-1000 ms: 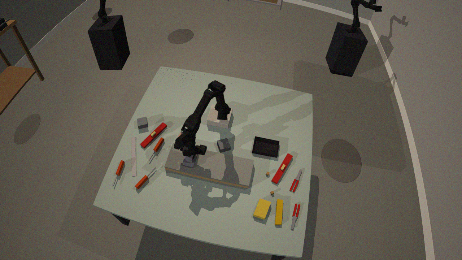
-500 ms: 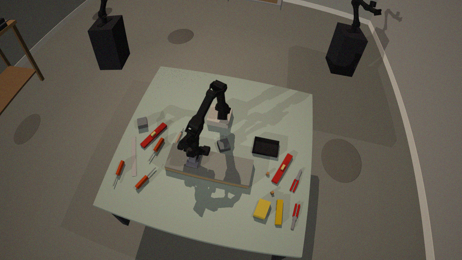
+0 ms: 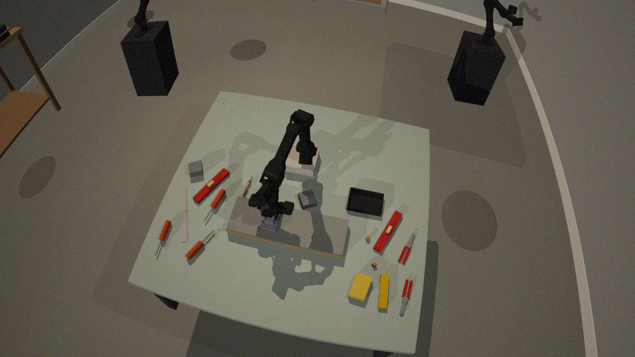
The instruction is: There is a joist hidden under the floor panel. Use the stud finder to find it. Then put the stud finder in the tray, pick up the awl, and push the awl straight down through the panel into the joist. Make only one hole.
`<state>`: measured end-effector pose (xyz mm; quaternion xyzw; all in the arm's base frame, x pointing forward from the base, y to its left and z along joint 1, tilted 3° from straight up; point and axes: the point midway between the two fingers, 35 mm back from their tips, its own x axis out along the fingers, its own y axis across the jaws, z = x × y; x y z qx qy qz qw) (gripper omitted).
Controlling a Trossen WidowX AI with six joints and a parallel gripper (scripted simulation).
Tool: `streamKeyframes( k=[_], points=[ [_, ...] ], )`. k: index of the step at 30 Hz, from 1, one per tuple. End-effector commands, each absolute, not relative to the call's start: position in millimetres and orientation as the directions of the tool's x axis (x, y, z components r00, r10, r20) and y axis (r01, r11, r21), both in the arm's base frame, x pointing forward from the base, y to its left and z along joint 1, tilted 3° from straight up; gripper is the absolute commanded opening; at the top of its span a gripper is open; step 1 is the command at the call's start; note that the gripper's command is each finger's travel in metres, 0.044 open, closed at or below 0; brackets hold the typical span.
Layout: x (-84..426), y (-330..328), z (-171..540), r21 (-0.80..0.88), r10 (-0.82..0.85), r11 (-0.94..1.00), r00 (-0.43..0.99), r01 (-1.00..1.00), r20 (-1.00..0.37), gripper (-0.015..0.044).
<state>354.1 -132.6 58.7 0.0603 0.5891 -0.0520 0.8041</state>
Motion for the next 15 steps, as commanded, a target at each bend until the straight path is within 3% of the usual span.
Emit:
streamKeyframes(
  k=[1,15],
  points=[
    [354.9,-124.5,58.2,0.037,-0.012,0.987,0.300,0.155,-0.954,0.0000],
    [358.1,-104.5,58.9,0.039,-0.010,0.987,0.300,0.154,-0.954,0.0000]
  ],
)
